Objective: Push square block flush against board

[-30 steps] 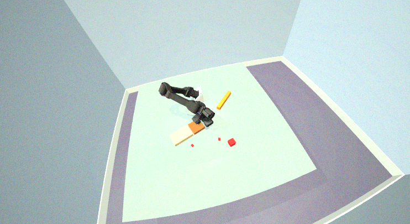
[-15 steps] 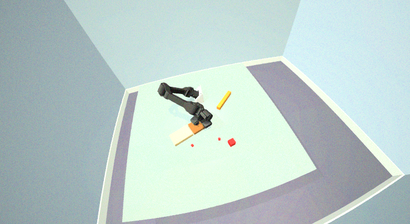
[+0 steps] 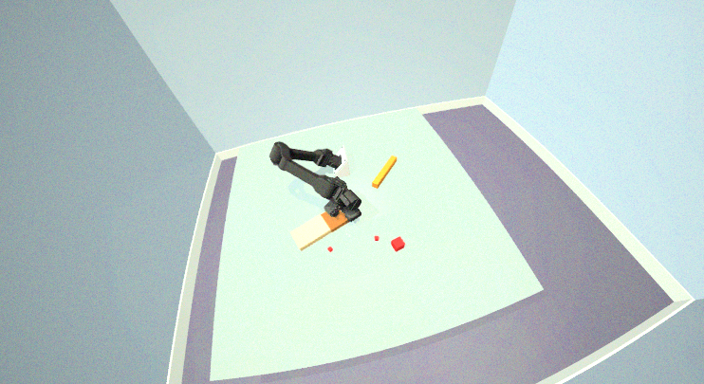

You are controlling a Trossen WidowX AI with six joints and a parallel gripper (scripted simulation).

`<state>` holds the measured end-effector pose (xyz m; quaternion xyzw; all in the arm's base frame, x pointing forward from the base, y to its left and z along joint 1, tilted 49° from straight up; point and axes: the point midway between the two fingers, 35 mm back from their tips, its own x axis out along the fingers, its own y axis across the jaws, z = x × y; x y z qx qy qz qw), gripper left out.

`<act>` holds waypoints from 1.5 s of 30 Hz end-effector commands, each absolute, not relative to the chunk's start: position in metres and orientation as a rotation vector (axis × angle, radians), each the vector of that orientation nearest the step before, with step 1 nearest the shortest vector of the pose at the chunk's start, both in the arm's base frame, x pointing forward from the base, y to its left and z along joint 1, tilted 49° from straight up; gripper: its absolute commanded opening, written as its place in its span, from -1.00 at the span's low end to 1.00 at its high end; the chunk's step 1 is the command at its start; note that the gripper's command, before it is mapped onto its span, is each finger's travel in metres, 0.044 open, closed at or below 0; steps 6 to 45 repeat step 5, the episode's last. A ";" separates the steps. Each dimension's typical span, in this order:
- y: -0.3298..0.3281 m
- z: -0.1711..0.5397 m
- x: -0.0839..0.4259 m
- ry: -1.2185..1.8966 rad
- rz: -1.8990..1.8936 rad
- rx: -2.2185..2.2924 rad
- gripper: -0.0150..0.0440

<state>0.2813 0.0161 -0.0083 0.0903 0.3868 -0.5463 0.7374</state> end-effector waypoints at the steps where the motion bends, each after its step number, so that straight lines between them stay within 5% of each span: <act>1: 0.015 -0.008 0.282 0.845 -1.201 0.193 -0.49; 45: 0.019 -0.012 0.280 0.846 -1.201 0.194 -0.49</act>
